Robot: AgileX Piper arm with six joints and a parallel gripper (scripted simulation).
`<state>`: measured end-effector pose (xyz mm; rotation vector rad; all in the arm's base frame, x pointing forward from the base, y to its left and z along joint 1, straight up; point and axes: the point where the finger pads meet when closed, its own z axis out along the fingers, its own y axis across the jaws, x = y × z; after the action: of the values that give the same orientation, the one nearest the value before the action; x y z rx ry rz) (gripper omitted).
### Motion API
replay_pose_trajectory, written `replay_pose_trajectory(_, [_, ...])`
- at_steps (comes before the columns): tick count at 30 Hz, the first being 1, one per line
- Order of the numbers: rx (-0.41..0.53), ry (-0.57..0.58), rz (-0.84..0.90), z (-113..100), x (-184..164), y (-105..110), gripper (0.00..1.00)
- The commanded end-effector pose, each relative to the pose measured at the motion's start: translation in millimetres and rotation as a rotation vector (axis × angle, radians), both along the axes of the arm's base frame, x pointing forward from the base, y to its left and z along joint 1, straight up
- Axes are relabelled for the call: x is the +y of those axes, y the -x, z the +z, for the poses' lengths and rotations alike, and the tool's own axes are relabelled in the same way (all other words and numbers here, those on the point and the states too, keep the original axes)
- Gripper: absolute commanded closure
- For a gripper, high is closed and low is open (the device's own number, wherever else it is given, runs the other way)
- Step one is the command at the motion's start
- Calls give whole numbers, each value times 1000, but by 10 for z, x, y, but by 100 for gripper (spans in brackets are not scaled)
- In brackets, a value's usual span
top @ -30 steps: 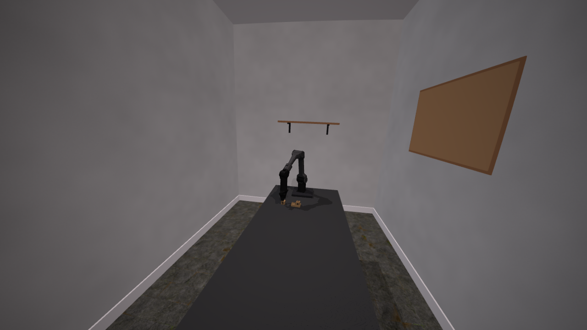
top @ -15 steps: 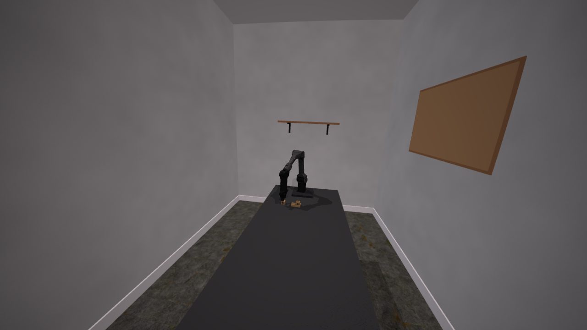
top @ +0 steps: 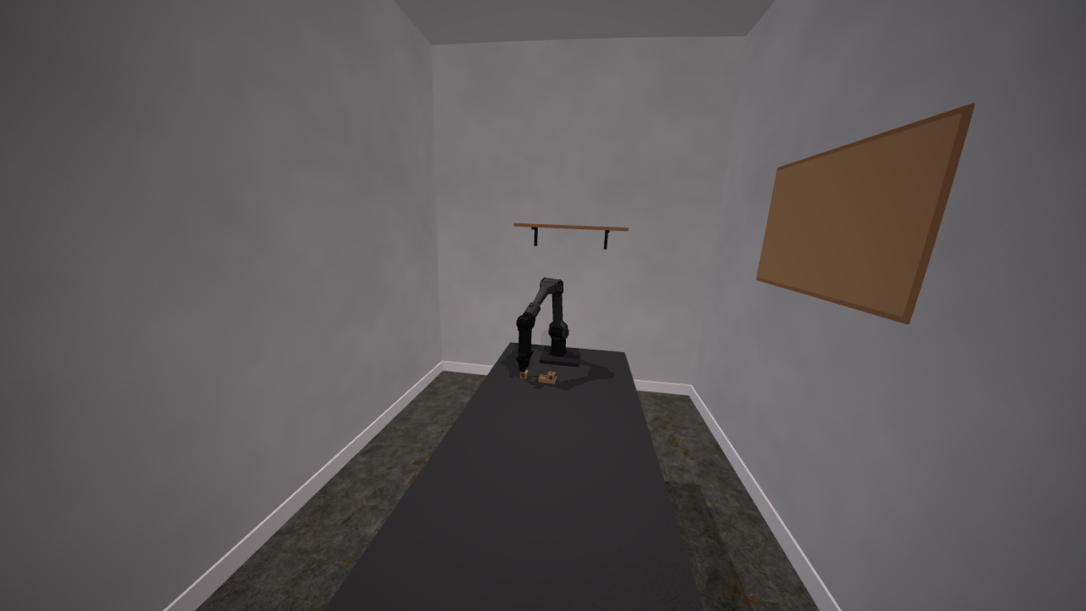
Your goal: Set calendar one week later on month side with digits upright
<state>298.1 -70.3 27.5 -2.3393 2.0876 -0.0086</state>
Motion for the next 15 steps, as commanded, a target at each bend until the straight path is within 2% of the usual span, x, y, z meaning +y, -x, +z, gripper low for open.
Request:
replay_pose_trajectory(1, [2, -2, -1, -11, 1, 5, 38])
replay_pose_trajectory(15, [4, -2, -1, -184, 3, 9, 38])
